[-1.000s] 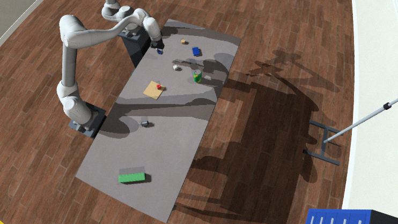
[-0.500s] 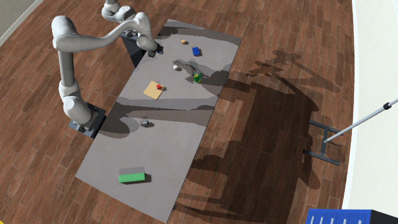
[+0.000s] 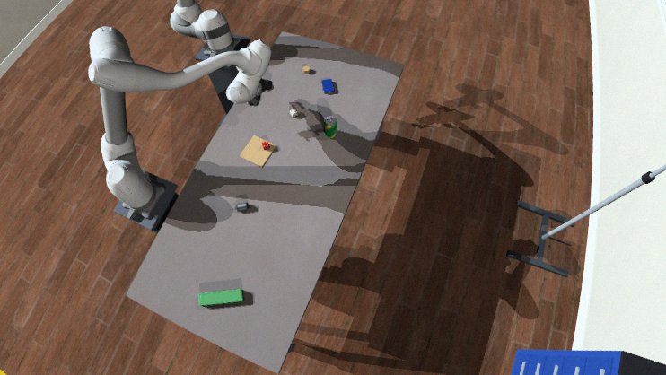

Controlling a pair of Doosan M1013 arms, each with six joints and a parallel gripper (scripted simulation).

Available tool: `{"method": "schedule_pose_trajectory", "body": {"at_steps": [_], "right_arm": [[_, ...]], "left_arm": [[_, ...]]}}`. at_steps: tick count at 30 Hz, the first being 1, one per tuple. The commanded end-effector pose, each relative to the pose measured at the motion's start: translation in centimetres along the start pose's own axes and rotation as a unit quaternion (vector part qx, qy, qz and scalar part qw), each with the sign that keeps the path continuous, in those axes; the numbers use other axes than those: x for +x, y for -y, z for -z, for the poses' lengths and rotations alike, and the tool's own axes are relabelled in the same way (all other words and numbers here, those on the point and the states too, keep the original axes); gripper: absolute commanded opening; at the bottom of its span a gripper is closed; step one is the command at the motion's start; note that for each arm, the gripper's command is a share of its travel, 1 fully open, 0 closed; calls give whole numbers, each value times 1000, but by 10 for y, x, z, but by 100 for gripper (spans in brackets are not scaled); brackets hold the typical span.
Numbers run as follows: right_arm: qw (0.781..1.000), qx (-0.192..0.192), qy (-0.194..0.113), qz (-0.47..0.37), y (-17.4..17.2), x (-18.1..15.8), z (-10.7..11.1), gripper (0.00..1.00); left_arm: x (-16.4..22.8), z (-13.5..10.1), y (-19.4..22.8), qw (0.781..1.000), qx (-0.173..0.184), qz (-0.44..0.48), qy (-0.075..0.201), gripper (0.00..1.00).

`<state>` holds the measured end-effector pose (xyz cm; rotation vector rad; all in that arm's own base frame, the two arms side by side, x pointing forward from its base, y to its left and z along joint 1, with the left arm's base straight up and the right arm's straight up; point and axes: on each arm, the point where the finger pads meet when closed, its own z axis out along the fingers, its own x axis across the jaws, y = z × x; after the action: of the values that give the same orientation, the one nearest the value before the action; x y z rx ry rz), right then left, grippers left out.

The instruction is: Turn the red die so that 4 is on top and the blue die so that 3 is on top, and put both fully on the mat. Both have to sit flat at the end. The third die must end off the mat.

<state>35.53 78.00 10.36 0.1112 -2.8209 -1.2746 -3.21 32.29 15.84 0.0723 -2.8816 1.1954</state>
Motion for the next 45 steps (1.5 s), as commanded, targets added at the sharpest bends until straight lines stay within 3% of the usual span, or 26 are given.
{"method": "schedule_pose_trajectory", "body": {"at_steps": [1, 5, 17, 45], "right_arm": [[996, -87, -5, 7, 2, 4, -1, 57], [993, -114, -1, 7, 1, 1, 0, 57], [993, -116, -1, 8, 3, 1, -2, 57], [993, -116, -2, 8, 52, 1, -45, 57]], "left_arm": [[0, 1, 0, 1000, -1, 0, 0, 100], [0, 1, 0, 1000, -1, 0, 0, 100], [0, 1, 0, 1000, -1, 0, 0, 100], [0, 1, 0, 1000, -1, 0, 0, 100]]}}
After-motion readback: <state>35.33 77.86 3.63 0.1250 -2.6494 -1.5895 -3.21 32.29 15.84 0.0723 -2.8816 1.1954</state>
